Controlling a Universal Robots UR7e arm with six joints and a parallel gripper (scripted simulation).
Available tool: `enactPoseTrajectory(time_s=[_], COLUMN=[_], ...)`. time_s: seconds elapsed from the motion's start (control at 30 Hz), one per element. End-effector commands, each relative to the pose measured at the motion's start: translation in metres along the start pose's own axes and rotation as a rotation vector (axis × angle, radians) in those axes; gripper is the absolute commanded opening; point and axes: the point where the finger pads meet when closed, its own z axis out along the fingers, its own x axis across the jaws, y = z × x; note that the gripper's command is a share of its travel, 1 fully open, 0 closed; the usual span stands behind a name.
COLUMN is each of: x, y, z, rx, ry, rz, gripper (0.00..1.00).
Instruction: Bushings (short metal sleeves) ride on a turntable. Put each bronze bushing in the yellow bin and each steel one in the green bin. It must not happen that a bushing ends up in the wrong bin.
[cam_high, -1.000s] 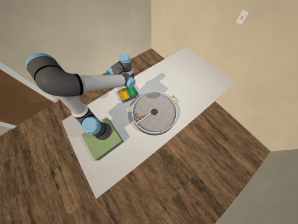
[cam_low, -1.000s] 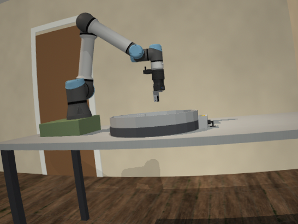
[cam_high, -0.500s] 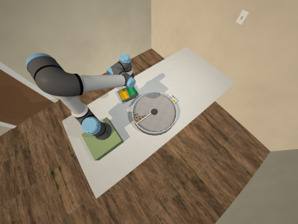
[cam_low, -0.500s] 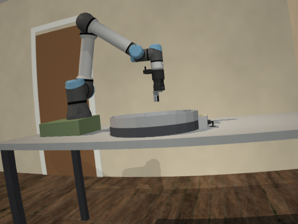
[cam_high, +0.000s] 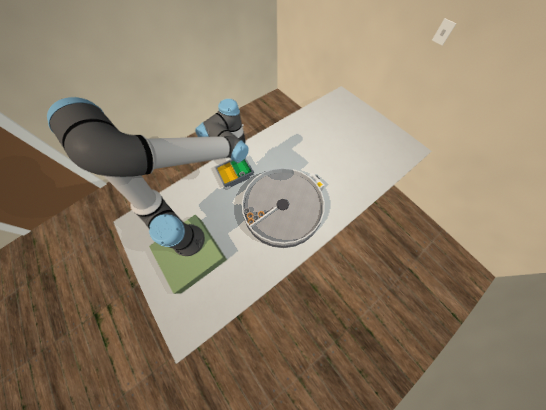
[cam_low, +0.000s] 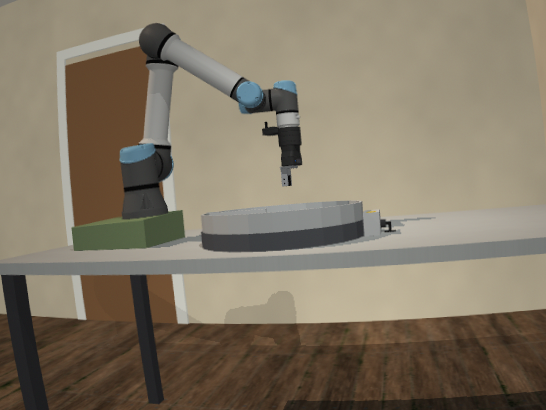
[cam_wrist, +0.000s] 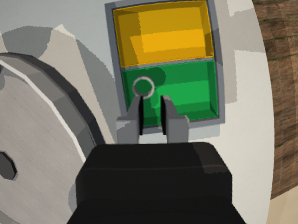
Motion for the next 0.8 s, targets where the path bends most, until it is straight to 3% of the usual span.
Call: enactPoseTrajectory(time_s=[0.0, 0.43, 0.5, 0.57, 0.67, 0.77], x=[0.000, 0.000, -0.024, -0.024, -0.059, -0.059], y=[0.000, 0.000, 0.001, 0.001, 0.002, 0.002], z=[-0.001, -0.001, 0.000, 0.000, 0.002, 0.002], rx=[-0.001, -0.001, -0.001, -0.001, -0.001, -0.001], ry=[0.001, 0.001, 0.001, 0.001, 0.001, 0.001], rz=[0.000, 0.000, 0.000, 0.000, 0.000, 0.000], gripper=[0.42, 0.42, 0.40, 0.40, 0.40, 0.40])
